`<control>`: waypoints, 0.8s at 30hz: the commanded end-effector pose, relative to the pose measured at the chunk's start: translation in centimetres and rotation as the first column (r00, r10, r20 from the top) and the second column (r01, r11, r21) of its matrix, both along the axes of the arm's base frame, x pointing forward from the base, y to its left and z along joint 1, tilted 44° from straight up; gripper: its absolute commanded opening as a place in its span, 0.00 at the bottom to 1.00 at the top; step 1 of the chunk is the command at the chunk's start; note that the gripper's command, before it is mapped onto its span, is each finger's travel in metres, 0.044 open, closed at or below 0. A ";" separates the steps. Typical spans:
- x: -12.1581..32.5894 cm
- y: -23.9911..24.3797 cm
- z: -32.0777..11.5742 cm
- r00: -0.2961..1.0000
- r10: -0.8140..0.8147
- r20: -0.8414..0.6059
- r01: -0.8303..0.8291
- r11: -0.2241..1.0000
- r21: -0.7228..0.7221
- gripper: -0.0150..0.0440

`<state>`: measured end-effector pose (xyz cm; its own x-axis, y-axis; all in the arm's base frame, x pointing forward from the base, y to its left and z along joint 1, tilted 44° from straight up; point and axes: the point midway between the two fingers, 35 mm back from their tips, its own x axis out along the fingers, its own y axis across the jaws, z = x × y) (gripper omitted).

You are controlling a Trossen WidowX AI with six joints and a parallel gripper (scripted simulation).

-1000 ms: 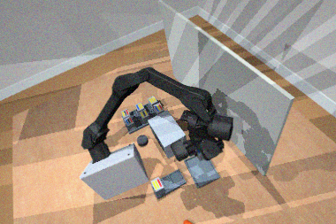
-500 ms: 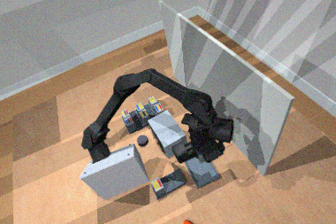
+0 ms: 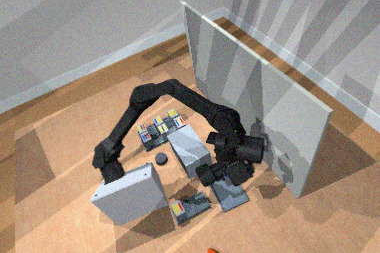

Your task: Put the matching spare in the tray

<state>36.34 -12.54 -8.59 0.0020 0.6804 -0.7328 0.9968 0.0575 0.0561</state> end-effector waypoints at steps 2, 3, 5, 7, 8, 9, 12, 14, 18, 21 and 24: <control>0.0 0.4 -0.4 1.000 -0.005 -0.001 0.005 1.000 0.004 0.25; 0.0 0.5 -0.5 1.000 -0.005 -0.001 0.005 1.000 0.004 0.25; 0.0 0.6 -0.6 1.000 -0.005 -0.001 0.005 1.000 0.004 0.25; 0.1 0.8 -0.8 1.000 -0.005 -0.001 0.005 1.000 0.004 0.25; 0.1 0.8 -0.8 1.000 -0.005 -0.001 0.005 1.000 0.004 0.25; 0.1 0.9 -0.9 1.000 -0.005 -0.001 0.005 1.000 0.004 0.25; 0.1 1.1 -1.1 1.000 -0.005 -0.001 0.005 1.000 0.005 0.25; 0.1 1.2 -1.3 1.000 -0.005 -0.001 0.005 1.000 0.005 0.25; 0.1 1.5 -1.5 1.000 -0.005 -0.001 0.005 1.000 0.005 0.25; 0.1 1.7 -1.8 1.000 -0.005 0.000 0.005 1.000 0.005 0.25; 0.1 1.9 -2.0 1.000 -0.005 0.000 0.005 1.000 0.005 0.25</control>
<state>36.40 -10.88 -10.33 0.0025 0.6809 -0.7323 0.9967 0.0573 0.0567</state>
